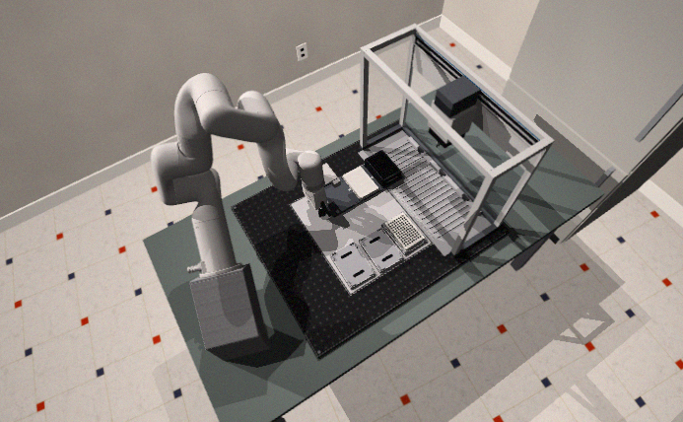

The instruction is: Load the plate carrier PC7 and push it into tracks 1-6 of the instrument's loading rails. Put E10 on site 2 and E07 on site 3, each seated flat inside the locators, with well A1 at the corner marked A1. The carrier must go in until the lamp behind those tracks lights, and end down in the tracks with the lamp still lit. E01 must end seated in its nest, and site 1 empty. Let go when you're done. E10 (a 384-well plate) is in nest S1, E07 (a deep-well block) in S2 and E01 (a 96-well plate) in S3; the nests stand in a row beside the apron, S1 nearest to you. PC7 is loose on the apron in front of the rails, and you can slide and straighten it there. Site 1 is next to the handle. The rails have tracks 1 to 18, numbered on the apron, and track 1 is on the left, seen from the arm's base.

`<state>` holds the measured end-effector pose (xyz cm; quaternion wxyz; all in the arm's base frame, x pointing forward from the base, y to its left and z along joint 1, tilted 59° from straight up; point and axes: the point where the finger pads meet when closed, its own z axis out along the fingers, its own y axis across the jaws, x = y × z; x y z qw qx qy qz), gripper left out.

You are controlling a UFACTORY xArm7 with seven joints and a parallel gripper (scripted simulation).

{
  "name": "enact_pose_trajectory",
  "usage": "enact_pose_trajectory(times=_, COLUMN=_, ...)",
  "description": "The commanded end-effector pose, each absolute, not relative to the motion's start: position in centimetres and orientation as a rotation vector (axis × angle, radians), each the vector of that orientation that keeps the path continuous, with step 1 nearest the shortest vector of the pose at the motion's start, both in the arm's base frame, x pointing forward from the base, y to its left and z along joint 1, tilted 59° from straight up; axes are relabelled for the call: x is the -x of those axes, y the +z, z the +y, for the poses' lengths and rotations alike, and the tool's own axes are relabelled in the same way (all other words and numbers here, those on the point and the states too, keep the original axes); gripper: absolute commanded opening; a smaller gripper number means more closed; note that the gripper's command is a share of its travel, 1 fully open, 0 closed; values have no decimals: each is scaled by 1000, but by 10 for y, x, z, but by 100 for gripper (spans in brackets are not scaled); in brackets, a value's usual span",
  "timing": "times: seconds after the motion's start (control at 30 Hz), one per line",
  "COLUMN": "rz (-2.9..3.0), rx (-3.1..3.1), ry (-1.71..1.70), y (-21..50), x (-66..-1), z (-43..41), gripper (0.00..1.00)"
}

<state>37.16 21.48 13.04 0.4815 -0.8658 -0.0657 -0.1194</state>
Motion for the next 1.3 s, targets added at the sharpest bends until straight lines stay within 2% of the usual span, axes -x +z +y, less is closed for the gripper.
enact_pose_trajectory(times=0.0, rz=-158, rx=2111, ry=-294, y=132, x=-378, z=214, gripper=82)
enact_pose_trajectory(times=1.27, rz=-158, rx=2111, ry=-294, y=141, x=-409, z=214, gripper=82)
